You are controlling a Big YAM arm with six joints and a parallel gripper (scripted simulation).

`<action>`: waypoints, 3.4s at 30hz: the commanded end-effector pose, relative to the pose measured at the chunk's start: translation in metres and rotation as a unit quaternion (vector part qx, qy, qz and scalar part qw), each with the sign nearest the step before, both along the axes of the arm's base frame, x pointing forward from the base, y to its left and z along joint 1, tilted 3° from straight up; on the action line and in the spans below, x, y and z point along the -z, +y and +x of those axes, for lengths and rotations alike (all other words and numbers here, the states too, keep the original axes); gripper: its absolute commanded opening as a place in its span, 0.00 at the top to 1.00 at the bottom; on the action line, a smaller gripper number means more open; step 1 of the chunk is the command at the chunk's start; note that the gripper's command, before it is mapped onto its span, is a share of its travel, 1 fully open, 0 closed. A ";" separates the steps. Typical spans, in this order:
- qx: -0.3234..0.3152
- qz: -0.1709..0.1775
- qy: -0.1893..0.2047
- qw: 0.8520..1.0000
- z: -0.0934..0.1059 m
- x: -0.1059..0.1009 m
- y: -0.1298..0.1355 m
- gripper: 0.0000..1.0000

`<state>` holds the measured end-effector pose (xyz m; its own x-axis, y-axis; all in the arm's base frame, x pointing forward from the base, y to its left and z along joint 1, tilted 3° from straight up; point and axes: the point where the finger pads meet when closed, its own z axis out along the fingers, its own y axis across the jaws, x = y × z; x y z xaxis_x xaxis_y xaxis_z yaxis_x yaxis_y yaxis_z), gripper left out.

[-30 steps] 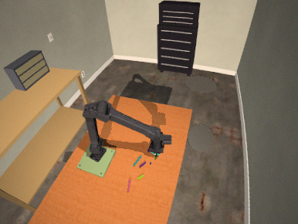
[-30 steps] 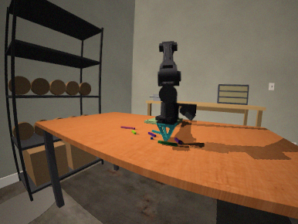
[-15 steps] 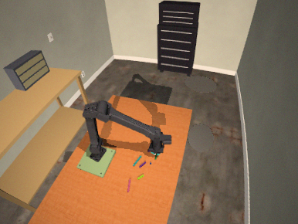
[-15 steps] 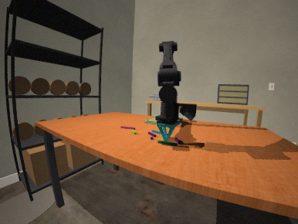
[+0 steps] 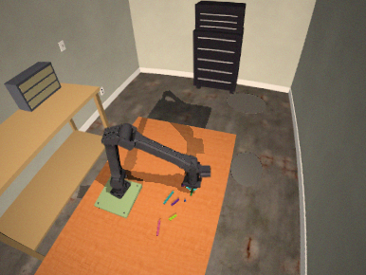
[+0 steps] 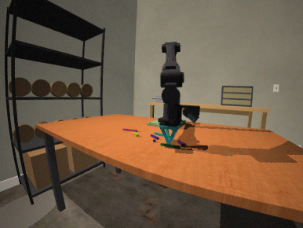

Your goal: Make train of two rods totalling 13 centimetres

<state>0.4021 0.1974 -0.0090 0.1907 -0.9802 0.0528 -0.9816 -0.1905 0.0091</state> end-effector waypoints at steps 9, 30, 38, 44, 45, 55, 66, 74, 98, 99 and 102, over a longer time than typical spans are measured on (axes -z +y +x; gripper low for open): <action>-0.002 0.009 -0.016 1.000 0.017 -0.010 0.009 0.77; -0.002 0.009 -0.016 1.000 0.017 -0.010 0.009 0.77; -0.002 0.009 -0.016 1.000 0.017 -0.010 0.009 0.77; -0.002 0.008 -0.015 1.000 0.016 -0.007 0.009 0.77; -0.002 0.008 -0.015 1.000 0.016 -0.006 0.008 0.77; -0.002 0.003 -0.005 1.000 0.006 0.010 0.001 0.77; 0.000 0.004 -0.006 1.000 0.008 0.017 0.000 0.77; 0.000 0.003 -0.006 1.000 0.008 0.018 0.000 0.77; 0.000 0.003 -0.006 1.000 0.008 0.018 0.000 0.77; 0.000 0.003 -0.006 1.000 0.008 0.018 0.000 0.77; 0.000 0.003 -0.006 1.000 0.008 0.018 0.000 0.77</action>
<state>0.4029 0.1978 -0.0246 0.1913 -0.9801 0.0521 -0.9815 -0.1912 0.0069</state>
